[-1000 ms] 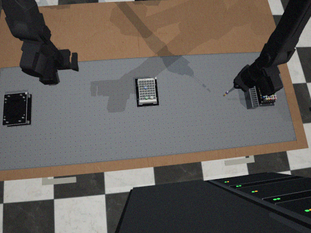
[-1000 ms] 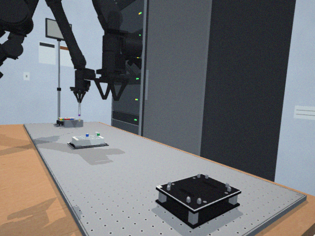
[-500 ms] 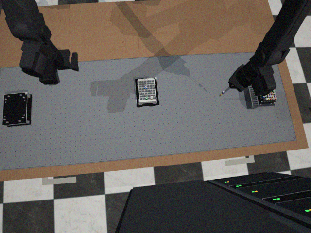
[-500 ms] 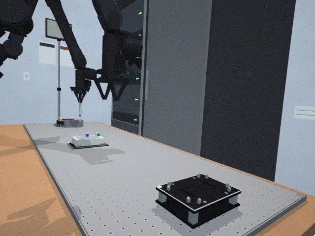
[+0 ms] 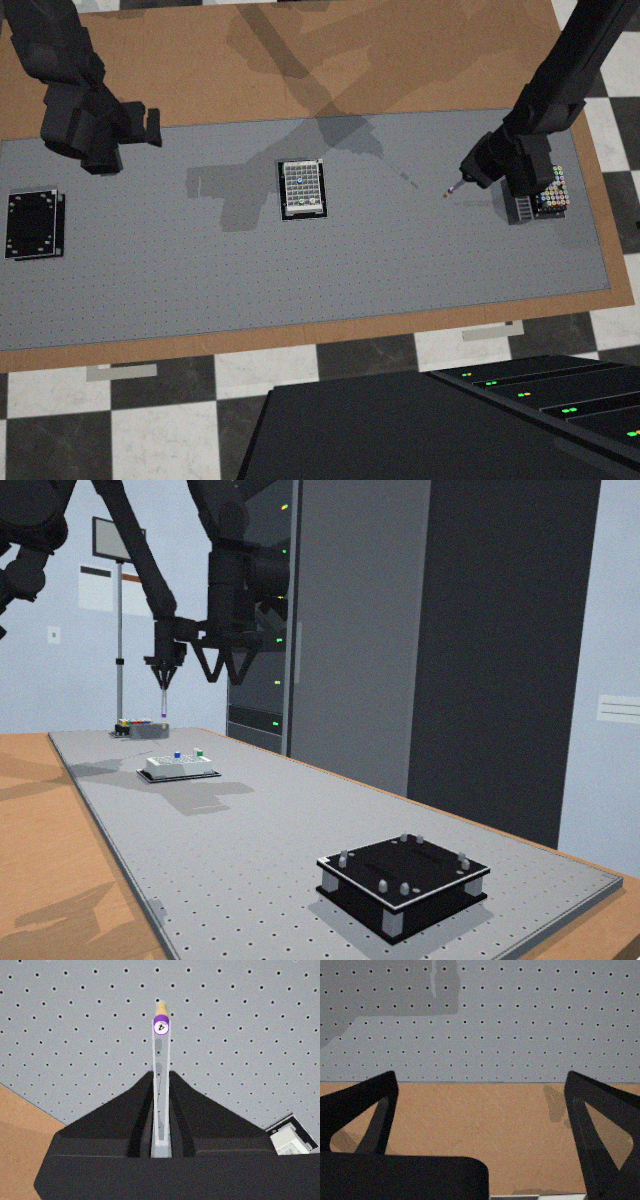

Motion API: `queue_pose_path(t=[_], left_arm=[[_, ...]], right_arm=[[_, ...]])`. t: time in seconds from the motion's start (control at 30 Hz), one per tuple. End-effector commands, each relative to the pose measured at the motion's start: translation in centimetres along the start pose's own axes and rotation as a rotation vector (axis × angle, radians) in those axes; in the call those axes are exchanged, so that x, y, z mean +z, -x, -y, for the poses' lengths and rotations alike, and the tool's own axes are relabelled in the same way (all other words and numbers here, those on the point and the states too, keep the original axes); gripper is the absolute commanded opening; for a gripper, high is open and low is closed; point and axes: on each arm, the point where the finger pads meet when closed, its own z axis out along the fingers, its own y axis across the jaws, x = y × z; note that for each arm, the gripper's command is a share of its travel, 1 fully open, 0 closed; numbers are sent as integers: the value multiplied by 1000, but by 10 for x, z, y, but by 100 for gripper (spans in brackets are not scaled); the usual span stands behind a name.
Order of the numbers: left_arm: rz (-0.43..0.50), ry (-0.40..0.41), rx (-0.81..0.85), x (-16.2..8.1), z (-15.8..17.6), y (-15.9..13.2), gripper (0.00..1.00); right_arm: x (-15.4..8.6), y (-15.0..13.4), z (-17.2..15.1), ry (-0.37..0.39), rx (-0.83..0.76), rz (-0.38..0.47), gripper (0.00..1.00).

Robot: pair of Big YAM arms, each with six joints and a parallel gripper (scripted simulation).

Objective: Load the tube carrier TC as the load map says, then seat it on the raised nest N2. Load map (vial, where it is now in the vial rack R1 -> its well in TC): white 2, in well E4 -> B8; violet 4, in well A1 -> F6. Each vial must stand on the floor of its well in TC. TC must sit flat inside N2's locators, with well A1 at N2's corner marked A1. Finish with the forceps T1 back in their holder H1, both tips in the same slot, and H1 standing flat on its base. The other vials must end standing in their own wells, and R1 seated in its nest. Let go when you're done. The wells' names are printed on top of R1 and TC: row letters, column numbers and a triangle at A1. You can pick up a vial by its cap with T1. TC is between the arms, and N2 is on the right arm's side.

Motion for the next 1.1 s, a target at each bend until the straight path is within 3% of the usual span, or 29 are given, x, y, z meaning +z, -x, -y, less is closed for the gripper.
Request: queue_pose_path(t=[0.0,1.07], left_arm=[[31,-36,-7,-9,16,1,9],[2,-14,-3,2,41,-43,9]], right_arm=[[-4,9,2,-6,2,17,100],[-4,9,2,-6,2,17,100]])
